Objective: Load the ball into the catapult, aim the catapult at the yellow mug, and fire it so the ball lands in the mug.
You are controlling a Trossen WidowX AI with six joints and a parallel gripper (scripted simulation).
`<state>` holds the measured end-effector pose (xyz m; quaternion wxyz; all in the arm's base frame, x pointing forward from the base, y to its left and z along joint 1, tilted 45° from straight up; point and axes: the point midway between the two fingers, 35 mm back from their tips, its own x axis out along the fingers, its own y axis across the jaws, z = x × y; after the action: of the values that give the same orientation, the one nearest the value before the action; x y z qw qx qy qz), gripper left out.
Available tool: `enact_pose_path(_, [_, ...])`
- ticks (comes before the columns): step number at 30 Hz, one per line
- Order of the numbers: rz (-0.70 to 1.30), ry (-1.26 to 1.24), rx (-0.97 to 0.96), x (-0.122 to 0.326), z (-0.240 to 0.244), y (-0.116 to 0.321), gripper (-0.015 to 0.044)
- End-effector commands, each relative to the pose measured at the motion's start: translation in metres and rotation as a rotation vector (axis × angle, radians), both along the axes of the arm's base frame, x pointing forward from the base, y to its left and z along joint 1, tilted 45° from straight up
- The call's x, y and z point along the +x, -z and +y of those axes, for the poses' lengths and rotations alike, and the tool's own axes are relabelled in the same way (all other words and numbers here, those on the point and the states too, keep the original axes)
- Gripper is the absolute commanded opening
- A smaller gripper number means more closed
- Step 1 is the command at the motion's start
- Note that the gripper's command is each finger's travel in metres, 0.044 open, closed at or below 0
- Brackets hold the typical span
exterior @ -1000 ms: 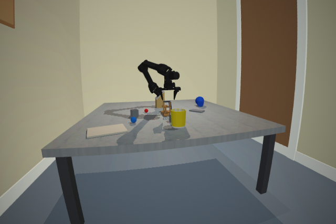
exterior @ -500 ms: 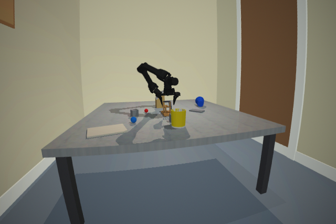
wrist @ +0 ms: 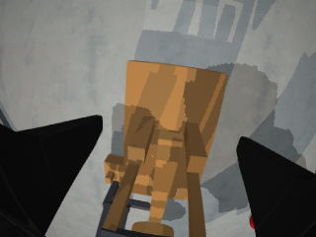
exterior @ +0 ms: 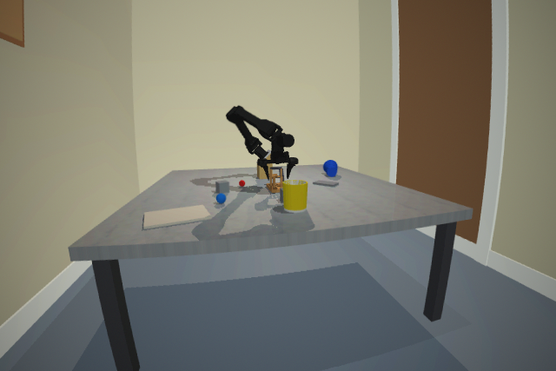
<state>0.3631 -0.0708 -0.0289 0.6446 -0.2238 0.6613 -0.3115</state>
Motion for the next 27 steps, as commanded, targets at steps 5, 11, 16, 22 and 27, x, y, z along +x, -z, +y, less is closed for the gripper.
enact_pose_path(5, [0.016,-0.003,-0.005,-0.005,-0.011,0.013,0.0440])
enact_pose_path(11, [0.016,-0.003,-0.006,-0.006,-0.017,0.019,0.0440])
enact_pose_path(16, [0.016,-0.003,-0.006,-0.006,-0.017,0.019,0.0440])
enact_pose_path(22, [0.005,0.000,-0.003,-0.003,-0.016,0.016,0.0309])
enact_pose_path(27, [0.005,0.000,-0.003,-0.003,-0.016,0.016,0.0177])
